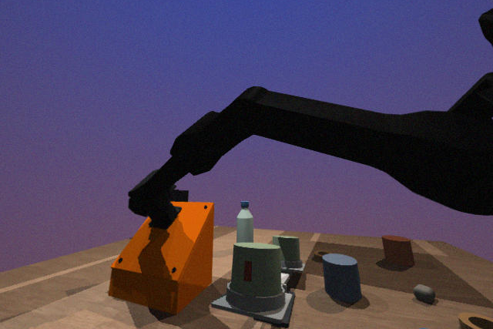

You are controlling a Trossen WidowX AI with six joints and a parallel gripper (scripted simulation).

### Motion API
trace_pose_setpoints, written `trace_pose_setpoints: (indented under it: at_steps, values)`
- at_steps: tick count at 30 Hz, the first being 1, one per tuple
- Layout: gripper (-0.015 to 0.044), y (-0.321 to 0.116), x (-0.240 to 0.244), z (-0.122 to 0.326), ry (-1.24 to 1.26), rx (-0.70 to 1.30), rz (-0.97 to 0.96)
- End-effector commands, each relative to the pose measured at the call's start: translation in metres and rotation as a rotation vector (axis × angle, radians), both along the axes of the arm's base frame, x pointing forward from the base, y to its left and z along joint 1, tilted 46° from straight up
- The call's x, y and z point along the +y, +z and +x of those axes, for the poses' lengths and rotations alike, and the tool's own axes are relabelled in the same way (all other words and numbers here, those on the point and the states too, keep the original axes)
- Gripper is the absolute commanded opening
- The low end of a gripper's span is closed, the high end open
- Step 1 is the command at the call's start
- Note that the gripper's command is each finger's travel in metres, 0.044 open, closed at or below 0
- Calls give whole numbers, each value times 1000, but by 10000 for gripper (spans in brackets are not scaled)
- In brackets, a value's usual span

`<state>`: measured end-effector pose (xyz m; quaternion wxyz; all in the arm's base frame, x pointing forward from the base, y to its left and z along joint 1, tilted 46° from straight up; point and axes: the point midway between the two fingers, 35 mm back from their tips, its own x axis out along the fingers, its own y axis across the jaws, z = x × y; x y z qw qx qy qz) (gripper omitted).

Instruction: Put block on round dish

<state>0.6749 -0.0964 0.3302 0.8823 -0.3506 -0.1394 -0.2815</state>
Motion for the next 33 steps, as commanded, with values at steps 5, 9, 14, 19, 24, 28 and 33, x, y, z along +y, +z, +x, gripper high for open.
trace_pose_setpoints:
  at_steps: [5, 9, 14, 19, 24, 28, 33]
  values:
    - [440, -16, 33, 5, 62, 68, 79]
    - [440, -35, 72, 6, 124, 149, 165]
    - [440, -57, 116, -2, 180, 252, 258]
    - [440, -80, 157, -19, 220, 356, 339]
    - [440, -107, 200, -43, 251, 469, 421]
    - [440, -130, 233, -68, 264, 561, 478]
    - [440, -157, 267, -108, 263, 673, 534]
